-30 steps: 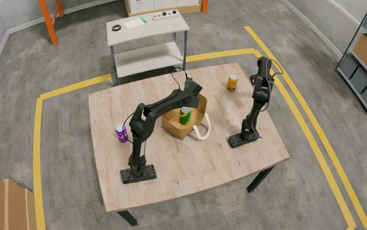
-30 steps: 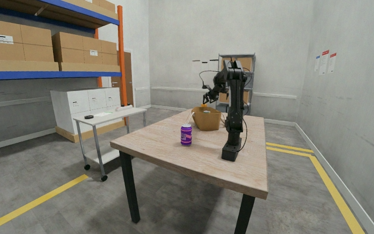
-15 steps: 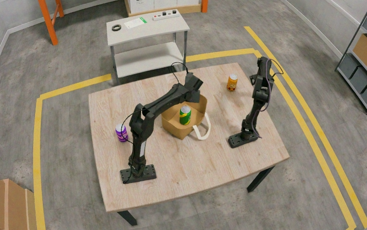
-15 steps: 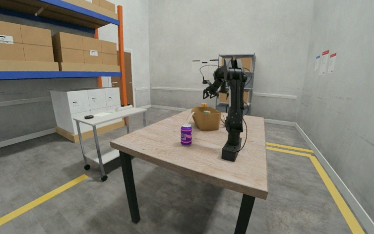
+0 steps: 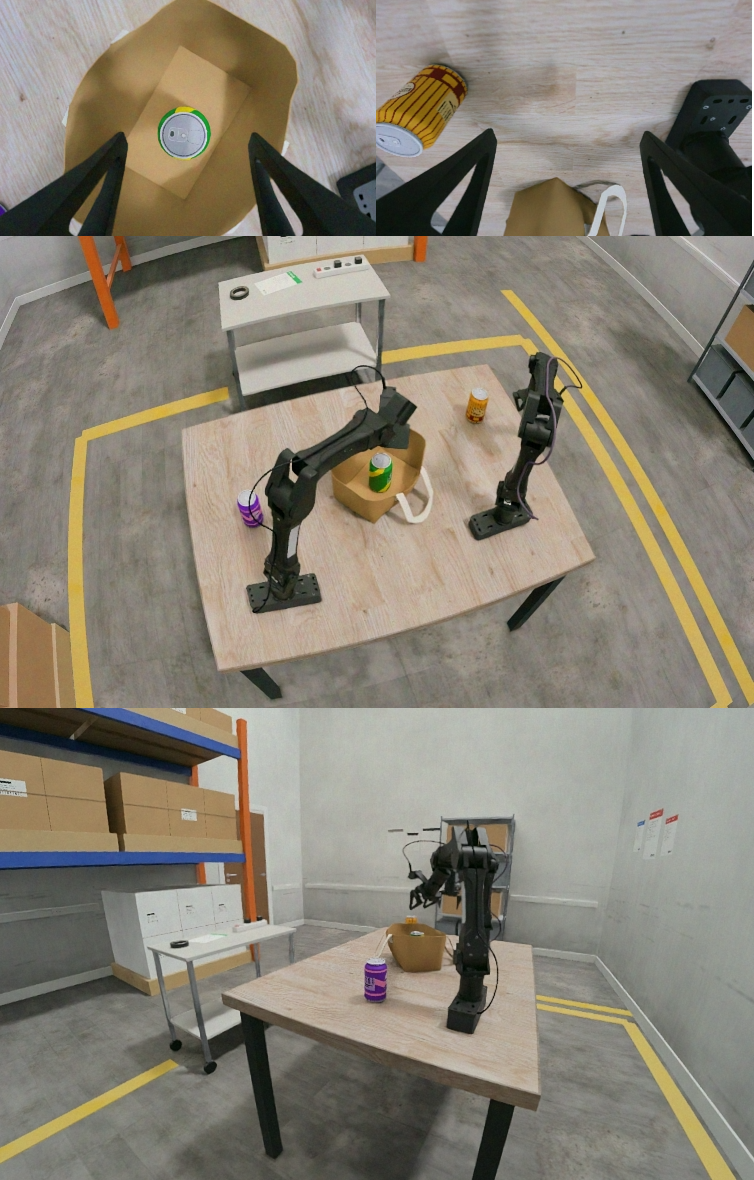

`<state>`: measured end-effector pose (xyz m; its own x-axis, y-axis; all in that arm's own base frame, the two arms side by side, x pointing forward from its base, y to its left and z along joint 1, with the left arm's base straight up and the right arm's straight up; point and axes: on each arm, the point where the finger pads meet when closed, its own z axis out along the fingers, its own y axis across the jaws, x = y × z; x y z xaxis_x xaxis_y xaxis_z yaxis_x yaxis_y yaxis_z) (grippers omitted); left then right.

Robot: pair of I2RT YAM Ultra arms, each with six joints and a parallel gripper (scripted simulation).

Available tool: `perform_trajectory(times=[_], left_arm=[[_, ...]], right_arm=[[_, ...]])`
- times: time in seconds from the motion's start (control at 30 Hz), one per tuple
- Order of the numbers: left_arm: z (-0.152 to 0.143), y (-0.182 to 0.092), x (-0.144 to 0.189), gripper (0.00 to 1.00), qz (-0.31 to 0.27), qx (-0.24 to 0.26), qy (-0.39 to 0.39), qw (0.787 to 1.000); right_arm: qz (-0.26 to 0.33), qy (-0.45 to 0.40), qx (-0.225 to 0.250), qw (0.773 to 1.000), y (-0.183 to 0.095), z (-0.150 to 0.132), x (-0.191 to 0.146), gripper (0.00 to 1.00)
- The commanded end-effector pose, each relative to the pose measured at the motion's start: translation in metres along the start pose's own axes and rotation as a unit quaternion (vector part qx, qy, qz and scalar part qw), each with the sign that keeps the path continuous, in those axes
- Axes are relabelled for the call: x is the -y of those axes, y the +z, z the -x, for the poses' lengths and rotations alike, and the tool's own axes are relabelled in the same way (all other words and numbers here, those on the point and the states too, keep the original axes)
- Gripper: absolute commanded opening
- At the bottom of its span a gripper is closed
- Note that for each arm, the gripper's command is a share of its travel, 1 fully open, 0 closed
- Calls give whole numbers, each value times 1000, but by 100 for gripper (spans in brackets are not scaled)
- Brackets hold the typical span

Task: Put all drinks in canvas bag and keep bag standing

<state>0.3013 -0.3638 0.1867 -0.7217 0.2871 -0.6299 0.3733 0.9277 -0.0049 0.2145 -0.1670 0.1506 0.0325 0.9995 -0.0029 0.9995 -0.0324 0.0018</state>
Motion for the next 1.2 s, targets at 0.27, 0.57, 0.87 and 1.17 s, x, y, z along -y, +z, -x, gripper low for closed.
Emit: perform_trajectory(times=[0.27,0.57,0.87,1.17], left_arm=[[15,-23,-5,84,-7,28,-8,1000],[7,-13,-25,84,15,8,0,1000],[-6,2,-93,84,-8,-58,111,992],[-18,4,-168,84,-19,-93,162,982]], right_arm=[[6,3,13,1000,-9,6,-2,100],[-1,4,7,1000,-4,6,-3,100],[-1,4,7,1000,-4,7,-3,100],[-1,4,7,1000,-4,7,-3,100]])
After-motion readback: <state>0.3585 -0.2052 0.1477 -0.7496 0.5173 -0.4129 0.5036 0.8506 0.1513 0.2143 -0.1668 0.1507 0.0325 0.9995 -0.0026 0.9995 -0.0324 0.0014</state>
